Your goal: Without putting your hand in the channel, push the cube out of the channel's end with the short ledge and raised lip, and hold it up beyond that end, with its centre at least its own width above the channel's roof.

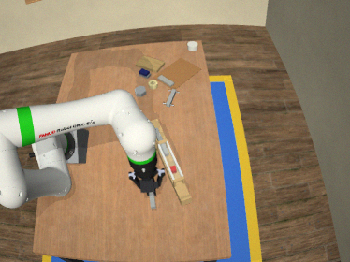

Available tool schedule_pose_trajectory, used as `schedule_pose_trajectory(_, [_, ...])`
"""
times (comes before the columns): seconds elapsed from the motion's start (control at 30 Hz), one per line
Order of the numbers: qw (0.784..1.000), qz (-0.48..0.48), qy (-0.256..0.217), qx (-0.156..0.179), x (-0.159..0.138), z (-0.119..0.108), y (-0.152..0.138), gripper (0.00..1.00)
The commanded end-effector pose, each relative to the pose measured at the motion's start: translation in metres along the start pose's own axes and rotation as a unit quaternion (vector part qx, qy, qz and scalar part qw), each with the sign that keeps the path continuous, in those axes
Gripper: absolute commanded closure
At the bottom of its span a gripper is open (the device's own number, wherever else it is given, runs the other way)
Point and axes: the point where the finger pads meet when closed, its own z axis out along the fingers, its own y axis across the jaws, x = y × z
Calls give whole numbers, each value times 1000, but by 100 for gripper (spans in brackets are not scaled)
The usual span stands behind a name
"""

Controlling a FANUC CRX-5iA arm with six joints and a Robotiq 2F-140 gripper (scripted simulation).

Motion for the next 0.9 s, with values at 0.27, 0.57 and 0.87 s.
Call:
schedule_pose_trajectory(0.27, [996,-92,-12,1,-162,-6,-40,90])
schedule_pose_trajectory(0.57, [993,-115,1,0,-273,-3,-32,90])
schedule_pose_trajectory(0.87, [993,-115,1,0,-393,27,-28,90])
